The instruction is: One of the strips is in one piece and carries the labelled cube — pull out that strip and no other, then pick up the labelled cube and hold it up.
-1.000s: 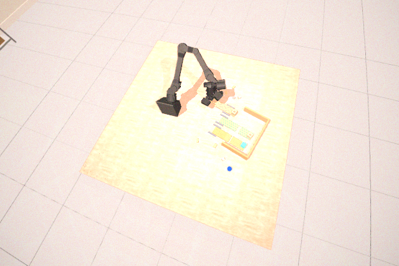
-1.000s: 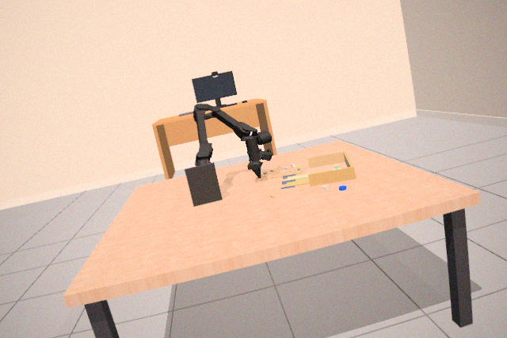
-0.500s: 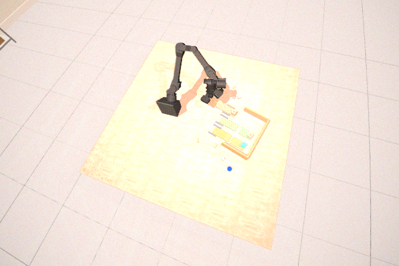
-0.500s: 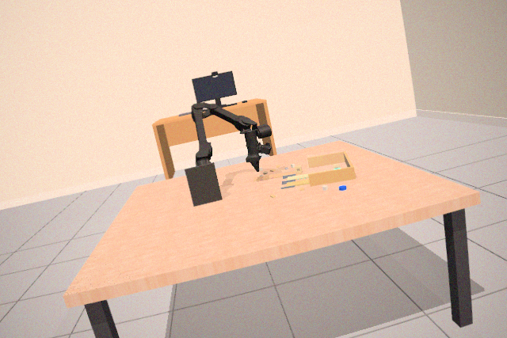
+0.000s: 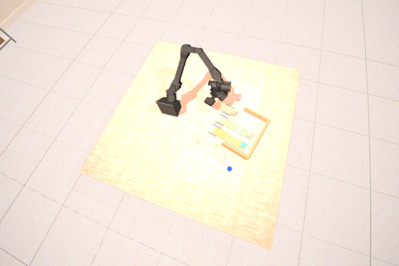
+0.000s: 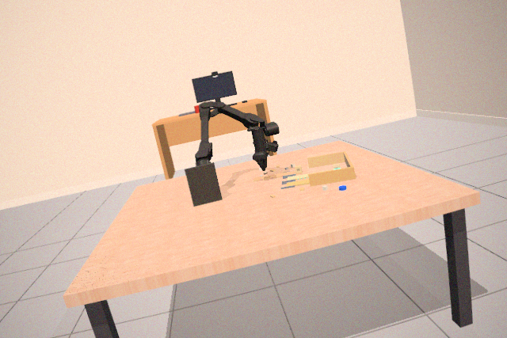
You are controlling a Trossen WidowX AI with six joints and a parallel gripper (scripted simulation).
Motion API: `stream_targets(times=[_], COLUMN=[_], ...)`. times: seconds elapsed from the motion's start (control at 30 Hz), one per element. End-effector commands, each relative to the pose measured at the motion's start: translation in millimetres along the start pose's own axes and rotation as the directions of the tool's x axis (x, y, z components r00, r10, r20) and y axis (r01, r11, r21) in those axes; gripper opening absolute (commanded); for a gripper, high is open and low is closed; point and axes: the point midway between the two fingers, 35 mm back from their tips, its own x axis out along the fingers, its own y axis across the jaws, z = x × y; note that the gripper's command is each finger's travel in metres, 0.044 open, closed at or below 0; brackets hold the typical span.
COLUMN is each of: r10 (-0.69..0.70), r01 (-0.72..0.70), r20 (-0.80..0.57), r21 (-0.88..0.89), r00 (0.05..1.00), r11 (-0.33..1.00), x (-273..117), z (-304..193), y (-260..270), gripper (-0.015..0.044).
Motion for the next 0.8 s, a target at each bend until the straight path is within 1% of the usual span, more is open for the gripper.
stream_targets(times=[0.0, 0.07, 0.77], r10=[0.005, 0.005, 0.005], r01=[-0.005, -0.005, -0.005], r20=[0.001, 0.002, 0.004], r21=[-0.002, -0.002, -0.004], r00=[1.0, 1.0, 1.0], r11=[1.0, 1.0, 1.0], x=[-2, -3, -10], z=[16, 22, 89], y=[1, 1, 1], gripper=[0.0394, 0.044, 0.044])
